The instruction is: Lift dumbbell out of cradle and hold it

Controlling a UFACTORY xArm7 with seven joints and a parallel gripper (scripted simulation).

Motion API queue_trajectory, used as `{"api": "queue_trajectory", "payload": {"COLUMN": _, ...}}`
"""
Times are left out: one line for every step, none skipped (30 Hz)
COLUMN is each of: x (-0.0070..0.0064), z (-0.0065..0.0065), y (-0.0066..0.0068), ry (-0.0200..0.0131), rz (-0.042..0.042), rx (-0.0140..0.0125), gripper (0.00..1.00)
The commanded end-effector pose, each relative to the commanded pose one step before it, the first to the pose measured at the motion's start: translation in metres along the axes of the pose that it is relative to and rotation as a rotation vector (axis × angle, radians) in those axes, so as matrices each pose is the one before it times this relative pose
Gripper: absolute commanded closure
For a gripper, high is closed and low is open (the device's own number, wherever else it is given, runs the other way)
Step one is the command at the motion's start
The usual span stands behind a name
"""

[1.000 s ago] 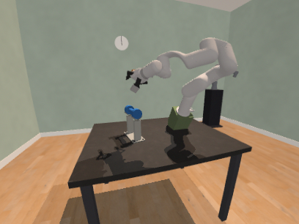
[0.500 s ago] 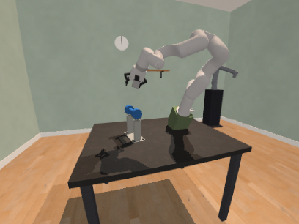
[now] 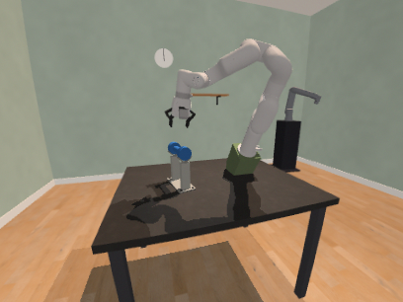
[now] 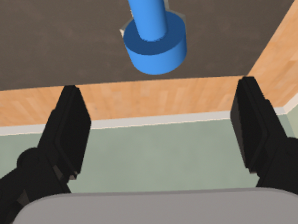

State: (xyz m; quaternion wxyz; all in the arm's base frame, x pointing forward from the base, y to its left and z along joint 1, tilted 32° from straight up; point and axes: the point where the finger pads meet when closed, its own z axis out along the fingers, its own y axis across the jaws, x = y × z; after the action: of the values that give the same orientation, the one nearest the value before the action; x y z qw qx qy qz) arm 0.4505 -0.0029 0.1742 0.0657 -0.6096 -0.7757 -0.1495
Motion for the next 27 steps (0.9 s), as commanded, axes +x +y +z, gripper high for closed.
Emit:
{"api": "queue_trajectory", "payload": {"x": -0.00188, "z": 0.02118, "y": -0.00170, "ry": 0.13616, "rz": -0.05155, "rx": 0.04260, "gripper": 0.00}}
{"api": "queue_trajectory", "payload": {"x": -0.00096, "z": 0.00751, "y": -0.00048, "ry": 0.03878, "rz": -0.01765, "rx": 0.00913, "gripper": 0.00}}
{"api": "queue_trajectory", "payload": {"x": -0.00116, "z": 0.00626, "y": -0.00028, "ry": 0.03165, "rz": -0.01561, "rx": 0.00651, "gripper": 0.00}}
{"api": "queue_trajectory", "payload": {"x": 0.00000, "z": 0.00000, "y": 0.00000, "ry": 0.00000, "rz": 0.00000, "rx": 0.00000, "gripper": 0.00}}
{"api": "queue_trajectory", "payload": {"x": 0.00000, "z": 0.00000, "y": 0.00000, "ry": 0.00000, "rz": 0.00000, "rx": 0.00000, "gripper": 0.00}}
{"api": "queue_trajectory", "payload": {"x": 0.00000, "z": 0.00000, "y": 0.00000, "ry": 0.00000, "rz": 0.00000, "rx": 0.00000, "gripper": 0.00}}
{"api": "queue_trajectory", "payload": {"x": -0.00120, "z": 0.00505, "y": -0.00015, "ry": 0.02513, "rz": -0.01338, "rx": 0.00450, "gripper": 0.00}}
{"api": "queue_trajectory", "payload": {"x": -0.00111, "z": 0.00393, "y": -0.00006, "ry": 0.01930, "rz": -0.01102, "rx": 0.00301, "gripper": 0.00}}
{"api": "queue_trajectory", "payload": {"x": -0.00093, "z": 0.00292, "y": -0.00002, "ry": 0.01419, "rz": -0.00861, "rx": 0.00195, "gripper": 0.00}}
{"api": "queue_trajectory", "payload": {"x": -0.00071, "z": 0.00204, "y": 0.00001, "ry": 0.00983, "rz": -0.00625, "rx": 0.00121, "gripper": 0.00}}
{"api": "queue_trajectory", "payload": {"x": -0.00048, "z": 0.00129, "y": 0.00001, "ry": 0.00620, "rz": -0.00408, "rx": 0.00070, "gripper": 0.00}}
{"api": "queue_trajectory", "payload": {"x": -0.00027, "z": 0.00070, "y": 0.00001, "ry": 0.00333, "rz": -0.00224, "rx": 0.00036, "gripper": 0.00}}
{"api": "queue_trajectory", "payload": {"x": -0.00010, "z": 0.00027, "y": 0.00000, "ry": 0.00129, "rz": -0.00087, "rx": 0.00013, "gripper": 0.00}}
{"api": "queue_trajectory", "payload": {"x": -0.00002, "z": 0.00004, "y": 0.00000, "ry": 0.00019, "rz": -0.00013, "rx": 0.00002, "gripper": 0.00}}
{"api": "queue_trajectory", "payload": {"x": 0.00000, "z": 0.00000, "y": 0.00000, "ry": 0.00000, "rz": 0.00000, "rx": 0.00000, "gripper": 0.00}}
{"api": "queue_trajectory", "payload": {"x": 0.00000, "z": 0.00000, "y": 0.00000, "ry": 0.00000, "rz": 0.00000, "rx": 0.00000, "gripper": 0.00}}
{"api": "queue_trajectory", "payload": {"x": 0.00000, "z": 0.00000, "y": 0.00000, "ry": 0.00000, "rz": 0.00000, "rx": 0.00000, "gripper": 0.00}}
{"api": "queue_trajectory", "payload": {"x": 0.00000, "z": 0.00000, "y": 0.00000, "ry": 0.00000, "rz": 0.00000, "rx": 0.00000, "gripper": 0.00}}
{"api": "queue_trajectory", "payload": {"x": 0.00000, "z": 0.00000, "y": 0.00000, "ry": 0.00000, "rz": 0.00000, "rx": 0.00000, "gripper": 0.00}}
{"api": "queue_trajectory", "payload": {"x": 0.00000, "z": 0.00000, "y": 0.00000, "ry": 0.00000, "rz": 0.00000, "rx": 0.00000, "gripper": 0.00}}
{"api": "queue_trajectory", "payload": {"x": 0.00000, "z": 0.00000, "y": 0.00000, "ry": 0.00000, "rz": 0.00000, "rx": 0.00000, "gripper": 0.00}}
{"api": "queue_trajectory", "payload": {"x": 0.00000, "z": 0.00000, "y": 0.00000, "ry": 0.00000, "rz": 0.00000, "rx": 0.00000, "gripper": 0.00}}
{"api": "queue_trajectory", "payload": {"x": 0.00000, "z": 0.00000, "y": 0.00000, "ry": 0.00000, "rz": 0.00000, "rx": 0.00000, "gripper": 0.00}}
{"api": "queue_trajectory", "payload": {"x": -0.00003, "z": 0.00063, "y": 0.00006, "ry": -0.00003, "rz": -0.00005, "rx": 0.00003, "gripper": 0.00}}
{"api": "queue_trajectory", "payload": {"x": -0.00018, "z": 0.00371, "y": 0.00034, "ry": -0.00018, "rz": -0.00028, "rx": 0.00017, "gripper": 0.00}}
{"api": "queue_trajectory", "payload": {"x": -0.00038, "z": 0.00811, "y": 0.00060, "ry": -0.00054, "rz": -0.00047, "rx": 0.00049, "gripper": 0.00}}
{"api": "queue_trajectory", "payload": {"x": -0.00055, "z": 0.01230, "y": 0.00051, "ry": -0.00123, "rz": -0.00033, "rx": 0.00108, "gripper": 0.00}}
